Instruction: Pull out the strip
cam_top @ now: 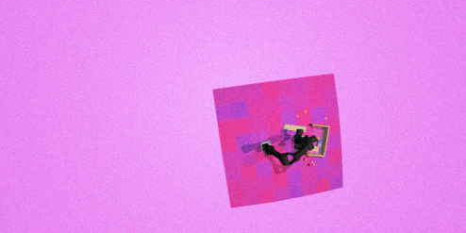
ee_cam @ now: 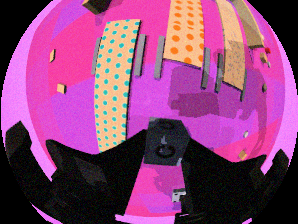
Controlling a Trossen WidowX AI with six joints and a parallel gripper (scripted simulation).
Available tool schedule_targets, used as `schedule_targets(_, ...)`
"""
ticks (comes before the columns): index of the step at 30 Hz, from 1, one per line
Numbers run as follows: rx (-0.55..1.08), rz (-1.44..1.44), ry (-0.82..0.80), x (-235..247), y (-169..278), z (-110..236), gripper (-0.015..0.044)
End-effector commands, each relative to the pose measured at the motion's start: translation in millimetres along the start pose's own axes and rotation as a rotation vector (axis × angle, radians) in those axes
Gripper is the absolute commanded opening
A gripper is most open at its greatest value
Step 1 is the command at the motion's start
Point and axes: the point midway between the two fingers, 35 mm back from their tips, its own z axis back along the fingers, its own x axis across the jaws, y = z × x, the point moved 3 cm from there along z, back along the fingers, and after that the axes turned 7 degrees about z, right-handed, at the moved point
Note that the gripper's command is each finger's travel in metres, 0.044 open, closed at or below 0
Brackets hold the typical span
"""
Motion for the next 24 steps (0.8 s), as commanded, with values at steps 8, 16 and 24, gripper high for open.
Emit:
schedule_targets(8, -0.018, 0.006, -0.002, -0.4, 0.1, 30.0, 0.0)
schedule_targets(16, -0.018, 0.006, -0.002, -0.4, 0.1, 30.0, 0.0)
schedule_targets(24, -0.018, 0.006, -0.002, -0.4, 0.1, 30.0, 0.0)
